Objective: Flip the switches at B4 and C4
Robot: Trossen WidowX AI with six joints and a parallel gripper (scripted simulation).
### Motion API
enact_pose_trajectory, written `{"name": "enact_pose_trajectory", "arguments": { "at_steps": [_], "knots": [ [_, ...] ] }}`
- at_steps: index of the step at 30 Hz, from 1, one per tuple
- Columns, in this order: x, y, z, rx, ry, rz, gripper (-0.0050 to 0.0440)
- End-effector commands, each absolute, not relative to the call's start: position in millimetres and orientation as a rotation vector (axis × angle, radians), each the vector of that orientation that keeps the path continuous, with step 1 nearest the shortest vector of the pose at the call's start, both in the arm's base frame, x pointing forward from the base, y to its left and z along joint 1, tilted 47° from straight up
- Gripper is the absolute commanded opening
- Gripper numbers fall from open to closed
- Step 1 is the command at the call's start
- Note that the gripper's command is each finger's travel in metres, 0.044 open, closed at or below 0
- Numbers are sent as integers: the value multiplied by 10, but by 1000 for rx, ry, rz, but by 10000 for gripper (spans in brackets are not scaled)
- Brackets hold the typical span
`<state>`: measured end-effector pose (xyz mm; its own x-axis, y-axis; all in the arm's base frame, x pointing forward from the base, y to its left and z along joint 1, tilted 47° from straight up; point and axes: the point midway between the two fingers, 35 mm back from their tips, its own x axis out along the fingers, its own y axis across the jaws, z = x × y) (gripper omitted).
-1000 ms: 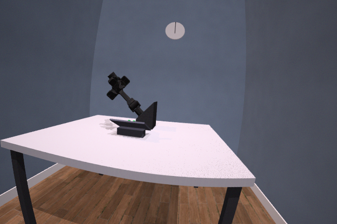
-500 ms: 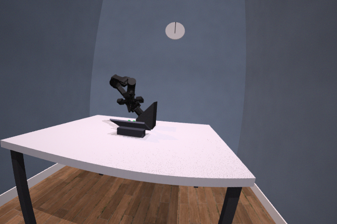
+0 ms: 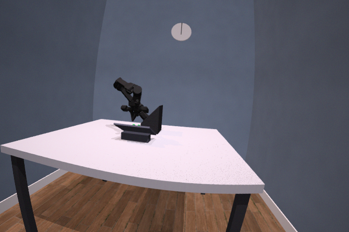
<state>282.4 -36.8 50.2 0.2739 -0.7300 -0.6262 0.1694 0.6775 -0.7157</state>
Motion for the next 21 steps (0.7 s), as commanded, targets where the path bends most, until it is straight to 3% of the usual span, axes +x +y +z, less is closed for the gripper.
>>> {"name": "enact_pose_trajectory", "arguments": {
  "at_steps": [1,21],
  "knots": [
    [2810,-420,449,-601,1144,-654,0],
    [2855,-554,334,-601,1144,-654,0]
  ]
}}
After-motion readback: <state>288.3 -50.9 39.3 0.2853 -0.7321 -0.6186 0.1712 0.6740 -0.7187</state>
